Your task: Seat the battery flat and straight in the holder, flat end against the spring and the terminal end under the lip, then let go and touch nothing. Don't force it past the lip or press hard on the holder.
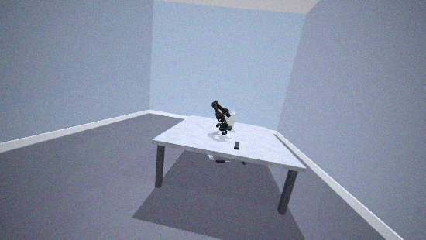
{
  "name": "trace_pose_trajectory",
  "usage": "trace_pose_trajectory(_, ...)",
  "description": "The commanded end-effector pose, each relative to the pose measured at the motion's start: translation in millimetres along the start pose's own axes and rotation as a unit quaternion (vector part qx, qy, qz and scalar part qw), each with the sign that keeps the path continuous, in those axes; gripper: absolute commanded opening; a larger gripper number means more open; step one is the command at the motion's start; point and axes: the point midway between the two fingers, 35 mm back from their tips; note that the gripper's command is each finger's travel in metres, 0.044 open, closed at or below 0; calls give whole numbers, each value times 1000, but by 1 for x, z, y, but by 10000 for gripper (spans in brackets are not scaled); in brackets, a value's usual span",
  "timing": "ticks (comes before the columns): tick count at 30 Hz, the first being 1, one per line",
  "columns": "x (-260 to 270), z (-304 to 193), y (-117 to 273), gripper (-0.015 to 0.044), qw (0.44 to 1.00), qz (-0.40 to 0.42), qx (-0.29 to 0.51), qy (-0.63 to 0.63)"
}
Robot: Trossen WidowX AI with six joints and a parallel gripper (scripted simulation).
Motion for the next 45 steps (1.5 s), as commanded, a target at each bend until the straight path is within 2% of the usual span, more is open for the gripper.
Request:
trace_pose_trajectory(1,2,3,-1,60,1000,-1,0,2)
trace_pose_trajectory(14,3,8,2,60,1000,0,-1,2)
trace_pose_trajectory(45,10,8,-6,60,997,17,-70,15)
Point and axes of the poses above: the point midway between the two fingers, 35 mm back from their tips, its own y axis back along the fingers, its own x axis across the jaws, z = x × y, and after that the axes turned 9 degrees about -y, right-handed
